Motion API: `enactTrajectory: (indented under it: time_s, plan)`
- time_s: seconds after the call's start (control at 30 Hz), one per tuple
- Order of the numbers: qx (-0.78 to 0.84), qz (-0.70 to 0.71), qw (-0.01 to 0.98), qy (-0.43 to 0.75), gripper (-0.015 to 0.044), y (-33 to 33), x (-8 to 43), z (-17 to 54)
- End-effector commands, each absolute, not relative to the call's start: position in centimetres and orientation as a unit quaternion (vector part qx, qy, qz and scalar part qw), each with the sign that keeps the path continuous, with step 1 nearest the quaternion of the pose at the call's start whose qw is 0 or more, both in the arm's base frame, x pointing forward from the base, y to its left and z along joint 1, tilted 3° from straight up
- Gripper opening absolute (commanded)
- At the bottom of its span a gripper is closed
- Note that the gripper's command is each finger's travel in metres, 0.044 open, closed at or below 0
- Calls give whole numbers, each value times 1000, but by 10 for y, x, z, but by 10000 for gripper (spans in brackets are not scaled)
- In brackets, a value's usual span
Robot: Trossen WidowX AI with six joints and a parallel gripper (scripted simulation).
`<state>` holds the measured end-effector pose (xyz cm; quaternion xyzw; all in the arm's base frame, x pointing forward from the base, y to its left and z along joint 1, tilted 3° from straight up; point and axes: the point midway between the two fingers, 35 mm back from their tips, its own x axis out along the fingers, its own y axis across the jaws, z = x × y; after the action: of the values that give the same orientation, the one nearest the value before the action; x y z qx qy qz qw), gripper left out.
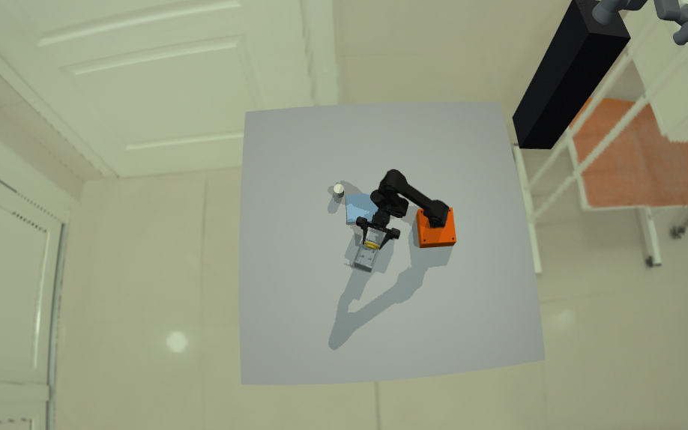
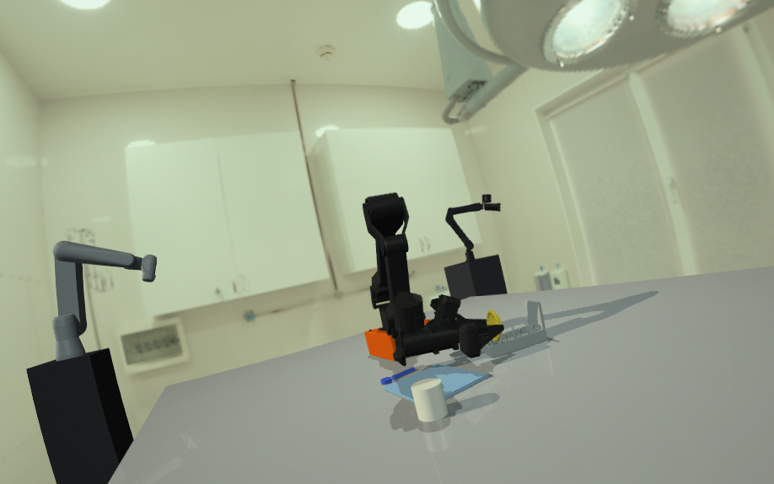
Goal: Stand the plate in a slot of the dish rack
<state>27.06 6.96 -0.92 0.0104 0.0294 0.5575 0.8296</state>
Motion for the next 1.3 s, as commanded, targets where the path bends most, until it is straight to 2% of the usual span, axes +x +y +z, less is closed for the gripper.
enactTrajectory:
  time_s: [0.0,0.47,0.7,1.07,1.27]
  plan:
    - [11,557,830,30,26,70,270,-9]
    - [10,558,830,29,394,70,271,-9]
    - [11,557,830,29,400,69,271,-7]
    - [15,555,832,12,400,62,281,96]
    - [20,548,836,15,400,59,288,103]
